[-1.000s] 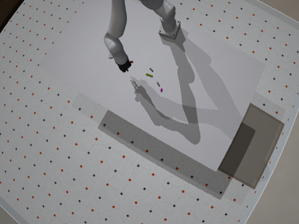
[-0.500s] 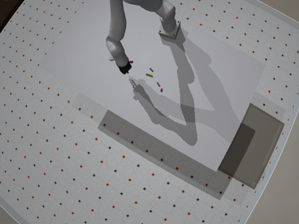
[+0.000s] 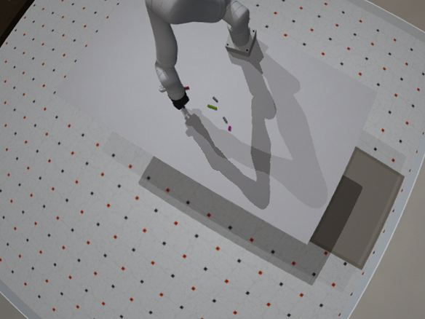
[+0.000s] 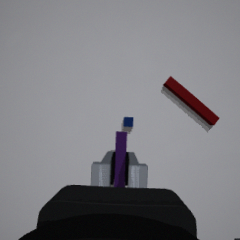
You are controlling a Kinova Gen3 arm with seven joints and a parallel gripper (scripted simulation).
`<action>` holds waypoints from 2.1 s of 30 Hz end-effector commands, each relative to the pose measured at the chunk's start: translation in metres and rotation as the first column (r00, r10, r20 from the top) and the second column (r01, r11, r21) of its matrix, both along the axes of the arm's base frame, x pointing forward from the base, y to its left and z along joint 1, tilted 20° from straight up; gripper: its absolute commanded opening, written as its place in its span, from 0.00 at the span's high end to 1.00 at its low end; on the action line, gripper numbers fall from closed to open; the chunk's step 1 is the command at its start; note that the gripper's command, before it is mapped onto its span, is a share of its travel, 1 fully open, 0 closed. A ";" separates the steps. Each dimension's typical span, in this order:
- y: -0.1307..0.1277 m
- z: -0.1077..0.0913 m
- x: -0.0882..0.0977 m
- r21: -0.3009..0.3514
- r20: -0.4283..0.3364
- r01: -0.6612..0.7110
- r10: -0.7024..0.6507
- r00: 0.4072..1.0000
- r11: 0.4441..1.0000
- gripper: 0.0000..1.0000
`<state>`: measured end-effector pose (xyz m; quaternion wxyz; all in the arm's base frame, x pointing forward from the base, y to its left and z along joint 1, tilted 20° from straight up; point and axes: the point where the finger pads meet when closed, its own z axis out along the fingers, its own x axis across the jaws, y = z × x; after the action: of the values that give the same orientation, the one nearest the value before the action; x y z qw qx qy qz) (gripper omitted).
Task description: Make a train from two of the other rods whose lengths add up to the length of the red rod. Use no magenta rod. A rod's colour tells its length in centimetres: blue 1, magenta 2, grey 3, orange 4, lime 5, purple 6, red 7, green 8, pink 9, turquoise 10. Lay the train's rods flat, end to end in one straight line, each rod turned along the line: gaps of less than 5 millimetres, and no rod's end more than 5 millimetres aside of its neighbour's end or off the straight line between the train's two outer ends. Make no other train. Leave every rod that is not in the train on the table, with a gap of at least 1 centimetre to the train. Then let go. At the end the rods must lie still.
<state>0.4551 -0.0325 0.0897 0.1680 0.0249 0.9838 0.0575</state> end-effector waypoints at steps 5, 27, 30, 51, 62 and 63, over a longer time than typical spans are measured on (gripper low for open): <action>-0.001 -0.015 -0.001 0.002 -0.016 0.005 -0.005 1.000 1.000 0.76; -0.001 -0.015 -0.001 0.002 -0.016 0.005 -0.005 1.000 1.000 0.76; -0.001 -0.015 -0.001 0.002 -0.016 0.005 -0.005 1.000 1.000 0.76; -0.001 -0.017 0.000 0.002 -0.016 0.005 -0.005 1.000 1.000 0.76; 0.000 -0.024 0.002 0.002 -0.016 0.005 -0.005 1.000 1.000 0.76; 0.000 -0.025 0.003 0.002 -0.016 0.005 -0.005 1.000 1.000 0.76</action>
<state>0.4579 -0.0321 0.0663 0.1609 0.0271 0.9849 0.0577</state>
